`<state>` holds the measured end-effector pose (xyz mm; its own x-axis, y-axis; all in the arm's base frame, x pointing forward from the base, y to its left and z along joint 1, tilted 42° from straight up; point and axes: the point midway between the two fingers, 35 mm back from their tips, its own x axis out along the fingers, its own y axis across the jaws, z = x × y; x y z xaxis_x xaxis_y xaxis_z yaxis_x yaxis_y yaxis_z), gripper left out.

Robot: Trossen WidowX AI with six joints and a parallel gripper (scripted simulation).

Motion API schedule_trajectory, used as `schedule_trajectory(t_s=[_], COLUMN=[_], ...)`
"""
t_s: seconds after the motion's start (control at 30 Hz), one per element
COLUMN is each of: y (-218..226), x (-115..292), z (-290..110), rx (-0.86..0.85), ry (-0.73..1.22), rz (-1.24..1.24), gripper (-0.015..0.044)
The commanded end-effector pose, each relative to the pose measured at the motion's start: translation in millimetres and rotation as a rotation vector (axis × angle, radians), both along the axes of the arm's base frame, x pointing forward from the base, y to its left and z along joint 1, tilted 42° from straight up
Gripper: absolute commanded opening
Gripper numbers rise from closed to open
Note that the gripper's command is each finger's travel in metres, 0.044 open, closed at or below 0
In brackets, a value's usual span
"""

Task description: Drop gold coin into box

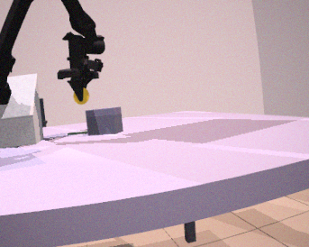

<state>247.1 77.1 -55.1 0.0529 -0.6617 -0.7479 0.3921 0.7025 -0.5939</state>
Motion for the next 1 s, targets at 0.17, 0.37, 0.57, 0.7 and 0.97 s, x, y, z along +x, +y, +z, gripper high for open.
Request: schedule_trajectory(t_s=[0.17, 0.37, 0.57, 0.7, 0.97], y=[-7.2, -13.7, -21.1, -26.3, -37.5], x=[17.5, 28.1, 38.3, 44.7, 56.8], z=[11.0, 18.0, 25.4, 30.2, 40.2], rx=[0.004, 0.004, 0.004, 0.003, -0.001], ry=[-0.006, -0.006, -0.007, -0.008, -0.009], rz=[0.003, 0.004, 0.004, 0.003, 0.002], gripper=[0.0, 0.0, 0.0, 0.0, 0.0])
